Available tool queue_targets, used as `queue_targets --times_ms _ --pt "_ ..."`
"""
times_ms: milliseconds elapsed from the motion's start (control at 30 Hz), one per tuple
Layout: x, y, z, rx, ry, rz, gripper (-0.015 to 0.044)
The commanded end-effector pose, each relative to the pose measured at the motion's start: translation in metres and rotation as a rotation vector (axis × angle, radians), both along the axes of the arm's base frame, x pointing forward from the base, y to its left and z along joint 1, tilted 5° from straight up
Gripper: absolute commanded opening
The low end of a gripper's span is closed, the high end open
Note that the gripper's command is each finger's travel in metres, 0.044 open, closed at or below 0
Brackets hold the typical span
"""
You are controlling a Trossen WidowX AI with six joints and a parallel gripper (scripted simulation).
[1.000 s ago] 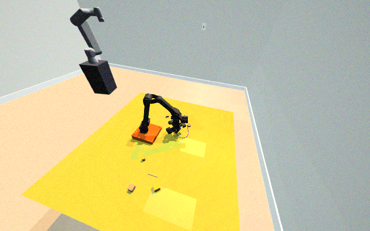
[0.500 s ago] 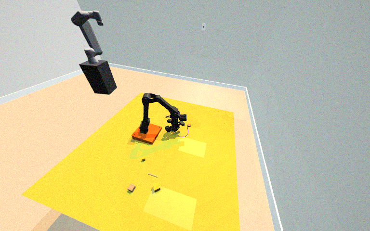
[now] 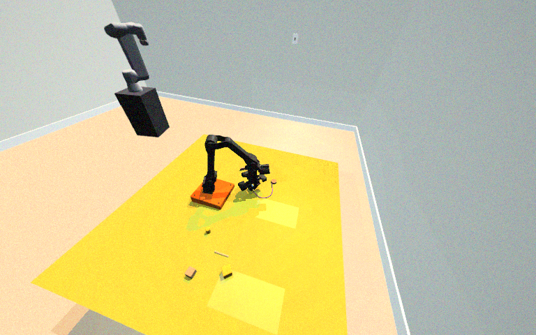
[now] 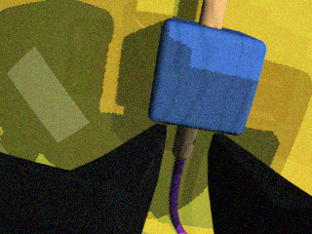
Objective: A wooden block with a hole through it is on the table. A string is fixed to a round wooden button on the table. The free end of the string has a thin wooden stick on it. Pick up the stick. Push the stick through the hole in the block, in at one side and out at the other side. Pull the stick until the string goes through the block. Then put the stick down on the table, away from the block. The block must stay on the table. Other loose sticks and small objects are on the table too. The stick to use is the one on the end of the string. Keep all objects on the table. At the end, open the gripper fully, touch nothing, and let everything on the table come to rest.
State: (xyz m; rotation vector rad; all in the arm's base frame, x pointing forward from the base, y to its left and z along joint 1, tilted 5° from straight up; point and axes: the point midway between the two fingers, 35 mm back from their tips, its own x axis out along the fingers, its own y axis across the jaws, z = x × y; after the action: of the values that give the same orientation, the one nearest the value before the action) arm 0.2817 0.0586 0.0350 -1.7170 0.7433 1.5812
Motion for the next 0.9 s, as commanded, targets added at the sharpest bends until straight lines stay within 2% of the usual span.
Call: queue_targets --times_ms 0,67,233,700,867 --pt "0.0 0.0 0.0 0.0 0.0 0.001 0.0124" --pt "0.001 0.0 0.01 0.0 0.0 0.001 0.0124" --pt "-0.007 -0.003 0.077 0.0 0.0 0.0 0.0124" --pt "-0.009 -0.004 0.075 -0.001 0.013 -0.019 0.0124" --pt "-0.013 0.003 0.075 0.039 0.026 -0.422 0.0124"
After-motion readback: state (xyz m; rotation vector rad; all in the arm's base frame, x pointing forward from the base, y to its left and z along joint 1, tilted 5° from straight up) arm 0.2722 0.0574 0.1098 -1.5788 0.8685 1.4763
